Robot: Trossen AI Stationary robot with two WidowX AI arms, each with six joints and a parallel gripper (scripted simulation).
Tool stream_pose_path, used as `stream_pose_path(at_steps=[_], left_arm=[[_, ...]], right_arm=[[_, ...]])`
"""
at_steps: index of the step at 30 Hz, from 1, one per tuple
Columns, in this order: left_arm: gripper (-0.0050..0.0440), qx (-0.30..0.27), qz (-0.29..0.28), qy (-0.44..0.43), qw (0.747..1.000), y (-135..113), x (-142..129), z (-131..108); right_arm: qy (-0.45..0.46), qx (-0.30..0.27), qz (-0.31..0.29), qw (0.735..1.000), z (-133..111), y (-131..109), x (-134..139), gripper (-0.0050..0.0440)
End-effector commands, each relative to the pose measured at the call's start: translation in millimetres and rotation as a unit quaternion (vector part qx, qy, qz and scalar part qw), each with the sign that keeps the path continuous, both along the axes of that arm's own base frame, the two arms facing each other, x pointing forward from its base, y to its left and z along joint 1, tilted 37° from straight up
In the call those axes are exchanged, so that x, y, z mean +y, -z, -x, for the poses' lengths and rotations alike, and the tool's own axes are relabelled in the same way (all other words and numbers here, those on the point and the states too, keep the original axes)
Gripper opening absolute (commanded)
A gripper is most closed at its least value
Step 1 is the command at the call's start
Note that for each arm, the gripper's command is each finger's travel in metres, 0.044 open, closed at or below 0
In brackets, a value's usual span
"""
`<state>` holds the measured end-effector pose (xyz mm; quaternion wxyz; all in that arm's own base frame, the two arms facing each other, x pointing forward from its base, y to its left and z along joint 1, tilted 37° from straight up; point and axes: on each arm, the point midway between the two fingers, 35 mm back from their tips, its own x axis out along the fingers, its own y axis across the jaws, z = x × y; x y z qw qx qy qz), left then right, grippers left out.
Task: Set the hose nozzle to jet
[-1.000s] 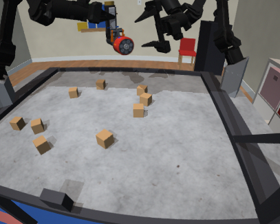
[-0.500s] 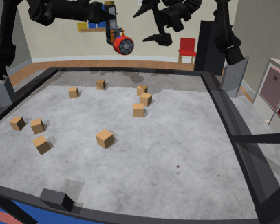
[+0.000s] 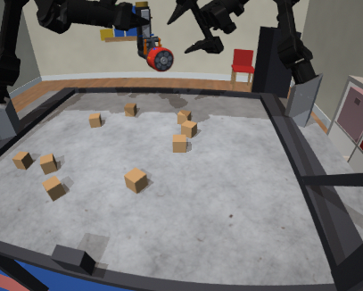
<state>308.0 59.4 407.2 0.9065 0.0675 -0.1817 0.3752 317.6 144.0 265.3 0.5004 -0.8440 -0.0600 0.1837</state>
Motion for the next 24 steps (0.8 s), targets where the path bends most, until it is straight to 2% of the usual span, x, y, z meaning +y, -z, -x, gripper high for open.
stream_pose_path(at_steps=[1, 24], left_arm=[[0.0169, -0.021, 0.002, 0.006, 1.0, -11.1, -0.7, 6.0], [0.0169, -0.021, 0.002, 0.006, 1.0, -11.1, -0.7, 6.0]], right_arm=[[0.01, 0.009, 0.002, 1.0, -1.2, -10.1, 4.5, 0.0406], [0.078, 0.09, 0.071, 0.99, 7.0, -21.8, 16.0, 0.0406]])
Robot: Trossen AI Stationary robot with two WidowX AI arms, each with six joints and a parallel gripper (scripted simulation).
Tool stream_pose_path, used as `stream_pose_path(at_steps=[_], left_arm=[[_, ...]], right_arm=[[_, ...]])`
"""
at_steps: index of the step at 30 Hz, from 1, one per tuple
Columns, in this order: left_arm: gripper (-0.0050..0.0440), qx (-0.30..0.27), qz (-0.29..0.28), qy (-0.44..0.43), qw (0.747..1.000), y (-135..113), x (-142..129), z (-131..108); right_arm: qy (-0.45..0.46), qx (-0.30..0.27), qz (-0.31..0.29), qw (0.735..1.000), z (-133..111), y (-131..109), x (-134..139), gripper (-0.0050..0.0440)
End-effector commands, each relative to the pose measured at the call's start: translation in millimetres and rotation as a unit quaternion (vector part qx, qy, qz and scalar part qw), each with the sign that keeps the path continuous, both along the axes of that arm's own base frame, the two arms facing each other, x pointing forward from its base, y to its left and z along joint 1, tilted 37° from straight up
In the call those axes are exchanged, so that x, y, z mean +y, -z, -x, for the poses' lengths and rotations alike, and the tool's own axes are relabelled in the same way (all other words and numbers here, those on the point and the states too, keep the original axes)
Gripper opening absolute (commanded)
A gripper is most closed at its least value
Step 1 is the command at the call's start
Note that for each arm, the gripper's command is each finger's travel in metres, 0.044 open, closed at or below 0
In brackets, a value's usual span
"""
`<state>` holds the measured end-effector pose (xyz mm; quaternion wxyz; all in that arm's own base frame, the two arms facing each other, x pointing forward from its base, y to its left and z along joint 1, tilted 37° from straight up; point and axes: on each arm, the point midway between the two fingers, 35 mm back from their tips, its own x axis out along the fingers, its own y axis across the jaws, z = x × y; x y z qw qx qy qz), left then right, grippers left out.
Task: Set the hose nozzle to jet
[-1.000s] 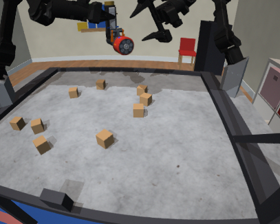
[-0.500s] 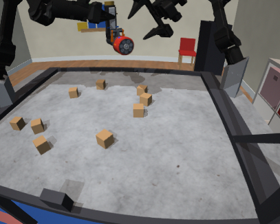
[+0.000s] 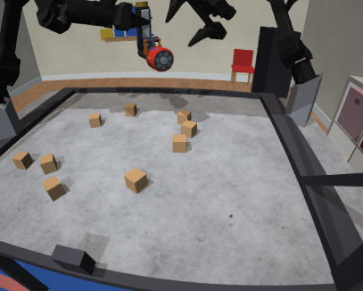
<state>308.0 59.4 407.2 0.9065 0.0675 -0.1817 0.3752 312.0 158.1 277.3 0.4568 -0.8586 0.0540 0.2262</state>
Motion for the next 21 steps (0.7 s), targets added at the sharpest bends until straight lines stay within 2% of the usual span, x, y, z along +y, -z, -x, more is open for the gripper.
stream_pose_path(at_steps=[1, 21], left_arm=[[0.0169, -0.021, 0.002, 0.006, 1.0, -11.1, -0.7, 6.0], [0.0169, -0.021, 0.002, 0.006, 1.0, -11.1, -0.7, 6.0]], right_arm=[[0.013, 0.005, 0.009, 1.0, 2.2, -10.8, 2.2, 0.0406], [0.044, 0.031, 0.064, 0.996, 13.0, -20.3, 3.6, 0.0406]])
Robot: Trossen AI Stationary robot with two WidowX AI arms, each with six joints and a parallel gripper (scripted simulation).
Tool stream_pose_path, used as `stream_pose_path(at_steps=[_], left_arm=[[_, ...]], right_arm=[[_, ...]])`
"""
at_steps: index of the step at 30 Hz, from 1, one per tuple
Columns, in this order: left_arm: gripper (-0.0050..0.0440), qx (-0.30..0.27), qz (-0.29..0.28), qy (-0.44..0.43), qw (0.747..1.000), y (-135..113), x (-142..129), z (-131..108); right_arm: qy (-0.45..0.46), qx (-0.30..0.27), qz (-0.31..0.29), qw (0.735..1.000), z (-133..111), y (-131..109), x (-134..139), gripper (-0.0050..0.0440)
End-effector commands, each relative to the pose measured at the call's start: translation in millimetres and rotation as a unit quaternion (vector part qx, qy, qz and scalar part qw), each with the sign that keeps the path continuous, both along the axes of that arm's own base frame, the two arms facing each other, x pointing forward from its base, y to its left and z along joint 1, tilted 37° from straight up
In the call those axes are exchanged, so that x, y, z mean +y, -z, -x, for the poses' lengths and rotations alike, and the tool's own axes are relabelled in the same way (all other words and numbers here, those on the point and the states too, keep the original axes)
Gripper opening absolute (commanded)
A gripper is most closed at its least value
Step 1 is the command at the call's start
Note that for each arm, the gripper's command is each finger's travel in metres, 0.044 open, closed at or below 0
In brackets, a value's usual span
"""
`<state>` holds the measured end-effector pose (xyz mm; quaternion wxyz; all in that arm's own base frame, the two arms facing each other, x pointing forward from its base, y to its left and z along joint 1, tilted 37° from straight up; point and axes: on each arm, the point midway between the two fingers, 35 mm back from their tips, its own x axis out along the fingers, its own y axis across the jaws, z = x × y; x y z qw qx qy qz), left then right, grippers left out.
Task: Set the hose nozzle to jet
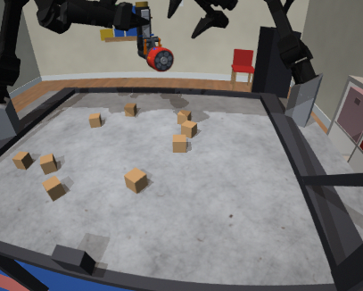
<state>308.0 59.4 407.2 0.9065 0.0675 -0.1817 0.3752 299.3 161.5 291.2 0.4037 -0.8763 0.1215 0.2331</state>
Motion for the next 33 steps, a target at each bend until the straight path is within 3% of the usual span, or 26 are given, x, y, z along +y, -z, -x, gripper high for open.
stream_pose_path(at_steps=[1, 33], left_arm=[[0.0169, -0.021, 0.002, 0.006, 1.0, -11.1, -0.7, 6.0], [0.0169, -0.021, 0.002, 0.006, 1.0, -11.1, -0.7, 6.0]], right_arm=[[0.002, -0.005, -0.004, 1.0, 0.3, -6.4, 0.2, 0.0406], [0.0, -0.004, -0.002, 1.0, -41.9, 20.3, -1.1, 0.0406]])
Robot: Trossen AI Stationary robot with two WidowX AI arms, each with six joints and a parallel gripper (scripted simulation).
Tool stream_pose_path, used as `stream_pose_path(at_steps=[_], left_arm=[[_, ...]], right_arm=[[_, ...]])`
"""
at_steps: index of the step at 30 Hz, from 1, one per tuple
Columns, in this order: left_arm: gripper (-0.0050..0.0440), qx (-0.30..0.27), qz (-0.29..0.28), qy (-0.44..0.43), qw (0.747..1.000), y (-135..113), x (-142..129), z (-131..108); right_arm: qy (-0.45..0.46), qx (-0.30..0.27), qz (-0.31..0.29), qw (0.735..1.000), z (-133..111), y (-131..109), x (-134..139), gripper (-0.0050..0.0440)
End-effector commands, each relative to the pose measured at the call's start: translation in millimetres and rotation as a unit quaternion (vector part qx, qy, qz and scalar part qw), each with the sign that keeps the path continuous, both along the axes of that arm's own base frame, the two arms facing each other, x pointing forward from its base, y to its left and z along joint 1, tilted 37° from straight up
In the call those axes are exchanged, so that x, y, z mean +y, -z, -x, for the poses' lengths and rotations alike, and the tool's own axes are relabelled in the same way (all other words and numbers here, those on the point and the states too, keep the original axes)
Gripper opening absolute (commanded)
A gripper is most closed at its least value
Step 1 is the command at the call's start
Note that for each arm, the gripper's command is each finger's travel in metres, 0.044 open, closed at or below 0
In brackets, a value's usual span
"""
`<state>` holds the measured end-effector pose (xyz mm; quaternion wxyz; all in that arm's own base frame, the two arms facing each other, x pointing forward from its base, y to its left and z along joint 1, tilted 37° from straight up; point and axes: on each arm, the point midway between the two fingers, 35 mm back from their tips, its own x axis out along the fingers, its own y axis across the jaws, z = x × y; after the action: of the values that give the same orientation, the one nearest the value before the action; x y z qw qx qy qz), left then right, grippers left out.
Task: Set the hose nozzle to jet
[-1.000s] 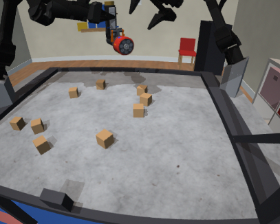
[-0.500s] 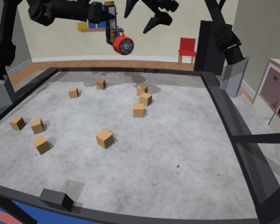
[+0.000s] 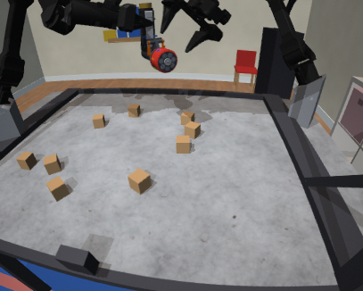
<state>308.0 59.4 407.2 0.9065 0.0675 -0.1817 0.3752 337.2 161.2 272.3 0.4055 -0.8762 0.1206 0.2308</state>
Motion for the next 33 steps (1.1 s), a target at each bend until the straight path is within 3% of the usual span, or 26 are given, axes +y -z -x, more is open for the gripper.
stream_pose_path(at_steps=[1, 33], left_arm=[[0.0169, -0.021, 0.002, 0.006, 1.0, -11.1, -0.7, 6.0], [0.0169, -0.021, 0.002, 0.006, 1.0, -11.1, -0.7, 6.0]], right_arm=[[-0.001, -0.001, -0.001, 1.0, -5.3, 2.1, -0.8, 0.0406], [-0.001, -0.003, -0.001, 1.0, -45.8, 23.6, -2.4, 0.0406]])
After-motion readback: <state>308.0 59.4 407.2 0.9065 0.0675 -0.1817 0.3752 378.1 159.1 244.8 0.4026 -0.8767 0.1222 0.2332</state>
